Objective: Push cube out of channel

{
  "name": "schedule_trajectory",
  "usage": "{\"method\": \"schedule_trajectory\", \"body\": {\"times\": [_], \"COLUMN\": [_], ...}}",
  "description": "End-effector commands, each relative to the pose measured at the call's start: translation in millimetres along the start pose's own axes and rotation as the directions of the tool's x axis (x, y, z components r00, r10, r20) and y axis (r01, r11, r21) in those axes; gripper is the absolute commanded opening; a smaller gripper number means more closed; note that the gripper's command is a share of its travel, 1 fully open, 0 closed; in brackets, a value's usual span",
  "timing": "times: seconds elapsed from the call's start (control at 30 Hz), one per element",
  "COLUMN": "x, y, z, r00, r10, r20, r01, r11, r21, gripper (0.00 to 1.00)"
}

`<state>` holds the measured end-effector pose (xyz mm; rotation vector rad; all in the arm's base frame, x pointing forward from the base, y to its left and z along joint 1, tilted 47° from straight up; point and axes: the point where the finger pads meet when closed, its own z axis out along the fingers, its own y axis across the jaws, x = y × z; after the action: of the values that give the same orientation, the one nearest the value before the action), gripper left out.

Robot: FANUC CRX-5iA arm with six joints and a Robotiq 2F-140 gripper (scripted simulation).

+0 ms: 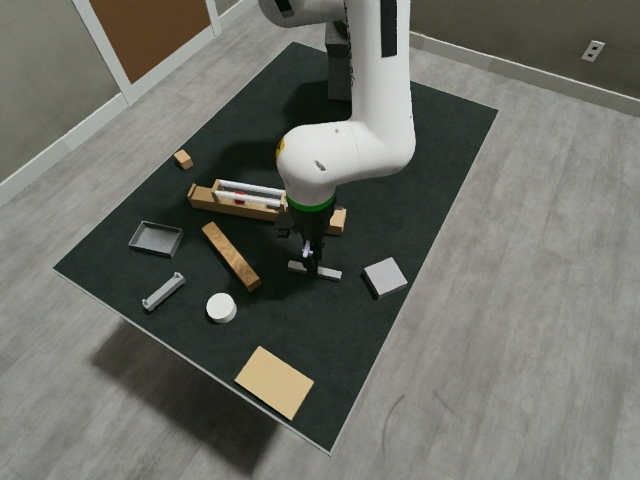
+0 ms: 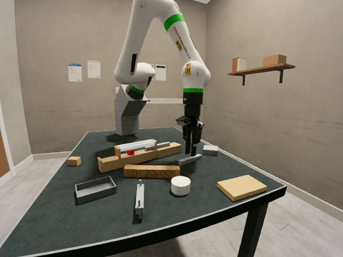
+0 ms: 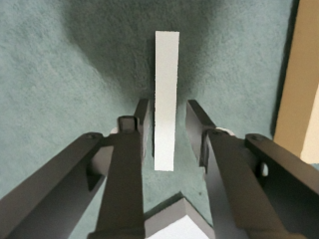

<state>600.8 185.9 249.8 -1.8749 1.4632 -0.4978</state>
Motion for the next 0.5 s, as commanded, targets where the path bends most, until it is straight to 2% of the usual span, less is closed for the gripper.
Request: {"method": "schedule_trajectory", "body": {"times": [0.0,0.2,0.47], "x": [0.0,0.0,0.0], "y": [-1.9,-1.9,-2.0], "z": [2.5,5.5,22.9], "r00": [1.0,1.0,1.0], "r10": [0.0,0.0,0.0], "r20": [0.0,0.0,0.0], "r01": [0.0,0.0,0.0], "r11": [1.0,1.0,1.0], "r21": [0.003,0.003,0.003], "gripper": [0.3,0.3,0.3]}}
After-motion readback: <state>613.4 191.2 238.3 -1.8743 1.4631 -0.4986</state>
